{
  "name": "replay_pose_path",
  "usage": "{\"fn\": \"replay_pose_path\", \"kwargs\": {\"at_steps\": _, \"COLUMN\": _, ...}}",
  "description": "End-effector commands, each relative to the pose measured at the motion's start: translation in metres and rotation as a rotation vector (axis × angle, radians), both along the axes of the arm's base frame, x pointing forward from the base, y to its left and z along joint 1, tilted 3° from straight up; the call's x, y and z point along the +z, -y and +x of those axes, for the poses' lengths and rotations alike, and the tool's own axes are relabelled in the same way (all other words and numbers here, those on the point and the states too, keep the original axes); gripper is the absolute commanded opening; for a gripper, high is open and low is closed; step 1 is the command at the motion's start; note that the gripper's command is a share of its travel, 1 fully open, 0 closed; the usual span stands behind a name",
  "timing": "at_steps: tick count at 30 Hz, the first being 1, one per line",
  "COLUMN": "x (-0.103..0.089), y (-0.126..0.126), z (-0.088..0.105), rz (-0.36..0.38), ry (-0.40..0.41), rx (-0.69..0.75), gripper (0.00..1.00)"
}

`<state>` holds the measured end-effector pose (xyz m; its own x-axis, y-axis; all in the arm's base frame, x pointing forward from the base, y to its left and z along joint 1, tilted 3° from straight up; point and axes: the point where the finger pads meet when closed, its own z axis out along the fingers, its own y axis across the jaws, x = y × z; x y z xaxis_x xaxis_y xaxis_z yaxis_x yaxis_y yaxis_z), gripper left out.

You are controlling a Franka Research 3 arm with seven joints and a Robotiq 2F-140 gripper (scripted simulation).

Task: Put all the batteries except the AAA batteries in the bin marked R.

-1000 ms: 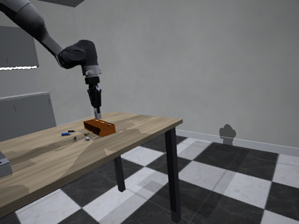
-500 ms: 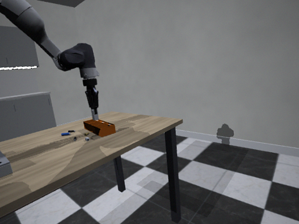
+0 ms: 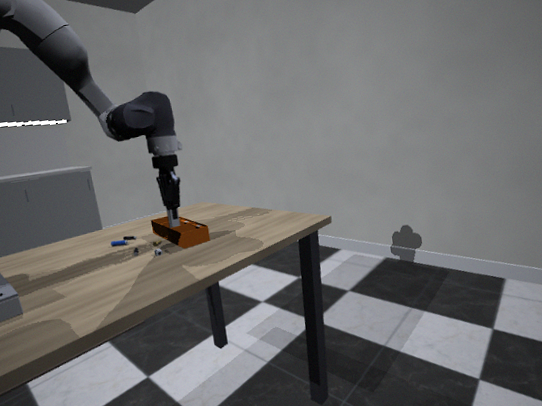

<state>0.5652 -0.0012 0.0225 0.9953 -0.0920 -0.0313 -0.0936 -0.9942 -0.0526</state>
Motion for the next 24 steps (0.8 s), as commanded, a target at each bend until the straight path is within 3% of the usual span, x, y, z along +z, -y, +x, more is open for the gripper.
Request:
{"fn": "replay_pose_path", "kwargs": {"at_steps": 1, "x": -0.0031, "y": -0.0013, "z": 0.0047, "rz": 0.001, "ry": 0.015, "rx": -0.012, "gripper": 0.05}}
{"fn": "replay_pose_path", "kwargs": {"at_steps": 5, "x": -0.0119, "y": -0.0018, "z": 0.0046, "rz": 0.001, "ry": 0.015, "rx": -0.012, "gripper": 0.05}}
{"fn": "replay_pose_path", "kwargs": {"at_steps": 24, "x": -0.0119, "y": -0.0018, "z": 0.0046, "rz": 0.001, "ry": 0.015, "rx": -0.012, "gripper": 0.05}}
